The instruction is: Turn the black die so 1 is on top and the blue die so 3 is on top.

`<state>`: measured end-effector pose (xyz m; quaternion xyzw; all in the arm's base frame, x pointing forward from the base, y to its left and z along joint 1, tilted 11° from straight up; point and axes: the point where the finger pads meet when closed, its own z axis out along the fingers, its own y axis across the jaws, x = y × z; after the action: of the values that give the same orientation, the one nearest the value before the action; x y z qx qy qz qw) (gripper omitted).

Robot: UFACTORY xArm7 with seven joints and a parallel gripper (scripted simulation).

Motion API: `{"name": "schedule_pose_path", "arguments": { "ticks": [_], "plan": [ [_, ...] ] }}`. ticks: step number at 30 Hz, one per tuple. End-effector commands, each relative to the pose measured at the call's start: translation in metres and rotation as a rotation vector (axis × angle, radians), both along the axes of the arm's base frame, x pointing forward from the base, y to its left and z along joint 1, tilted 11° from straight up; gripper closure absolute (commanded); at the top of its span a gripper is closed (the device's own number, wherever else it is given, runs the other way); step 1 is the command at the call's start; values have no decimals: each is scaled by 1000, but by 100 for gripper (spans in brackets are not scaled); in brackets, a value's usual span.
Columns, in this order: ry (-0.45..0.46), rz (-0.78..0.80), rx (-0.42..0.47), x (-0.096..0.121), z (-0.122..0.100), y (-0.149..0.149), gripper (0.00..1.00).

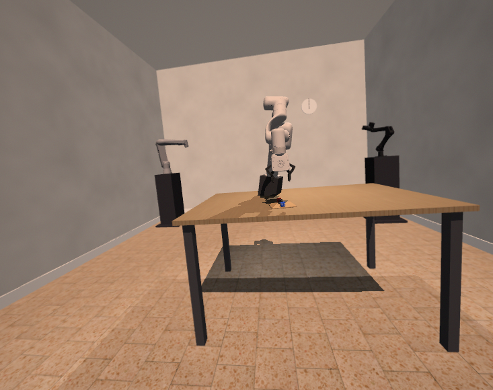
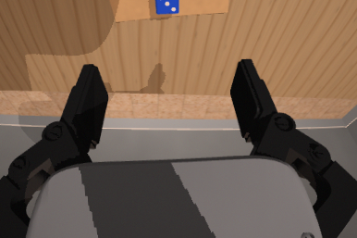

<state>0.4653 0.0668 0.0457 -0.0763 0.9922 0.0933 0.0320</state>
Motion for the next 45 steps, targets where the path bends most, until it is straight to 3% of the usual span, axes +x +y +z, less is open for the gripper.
{"name": "schedule_pose_path", "arguments": {
  "ticks": [1, 11, 45],
  "plan": [
    [-3, -1, 0, 0, 22, -4, 0],
    [-3, -1, 0, -1, 43, -9, 0],
    [-3, -1, 0, -1, 44, -9, 0]
  ]
}}
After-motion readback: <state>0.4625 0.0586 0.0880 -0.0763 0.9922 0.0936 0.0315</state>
